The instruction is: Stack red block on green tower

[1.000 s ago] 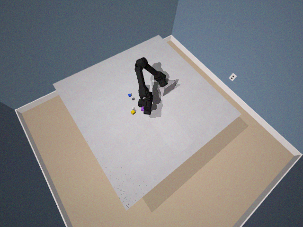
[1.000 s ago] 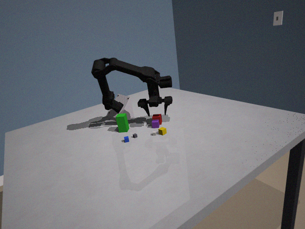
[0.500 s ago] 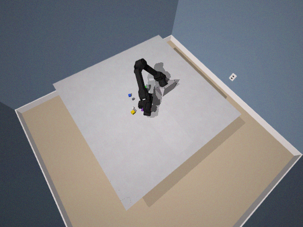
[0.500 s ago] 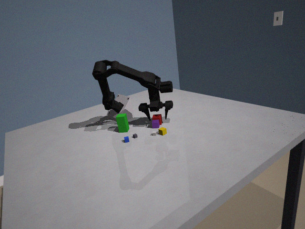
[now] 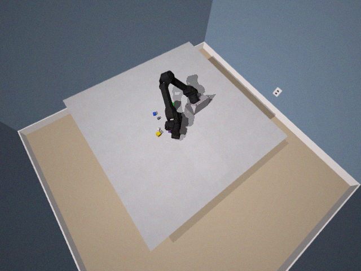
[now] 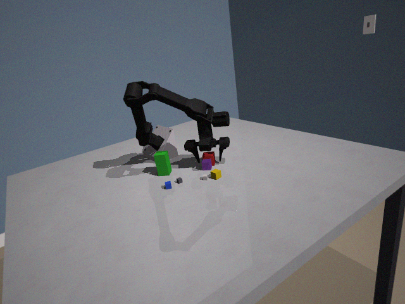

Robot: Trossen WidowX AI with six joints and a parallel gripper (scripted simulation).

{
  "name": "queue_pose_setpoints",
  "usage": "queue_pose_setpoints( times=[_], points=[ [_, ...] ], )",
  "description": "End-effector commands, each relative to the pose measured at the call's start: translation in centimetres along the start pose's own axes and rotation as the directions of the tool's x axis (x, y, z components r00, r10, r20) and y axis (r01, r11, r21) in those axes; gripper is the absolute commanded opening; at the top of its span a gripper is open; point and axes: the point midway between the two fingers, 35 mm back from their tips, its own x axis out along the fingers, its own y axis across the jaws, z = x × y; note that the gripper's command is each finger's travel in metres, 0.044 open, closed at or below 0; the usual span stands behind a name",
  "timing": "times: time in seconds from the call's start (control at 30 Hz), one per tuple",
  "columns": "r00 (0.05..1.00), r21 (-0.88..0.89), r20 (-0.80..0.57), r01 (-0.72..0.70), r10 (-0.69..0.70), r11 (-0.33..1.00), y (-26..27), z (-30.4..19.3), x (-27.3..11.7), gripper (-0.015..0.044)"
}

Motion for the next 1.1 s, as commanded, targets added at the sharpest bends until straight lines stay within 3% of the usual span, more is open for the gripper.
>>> queue_pose_setpoints(
  times=[0.0, 0.23, 0.53, 0.77, 0.97, 1.07],
  points=[
    [1.0, -0.009, 0.003, 0.004, -0.004, 1.0, -0.1, -0.1, 0.2, 0.044],
    [1.0, -0.009, 0.002, 0.004, -0.004, 1.0, -0.1, -0.1, 0.1, 0.044],
    [1.0, -0.009, 0.002, 0.004, -0.004, 1.0, -0.1, -0.1, 0.1, 0.0204],
    [1.0, -0.009, 0.002, 0.004, -0.004, 1.0, -0.1, -0.1, 0.1, 0.0157],
    [1.0, -0.009, 0.001, 0.003, -0.003, 1.0, 0.0, -0.1, -1.9, 0.0],
    [1.0, -0.009, 0.001, 0.003, -0.003, 1.0, 0.0, -0.1, -3.3, 0.0]
  ],
)
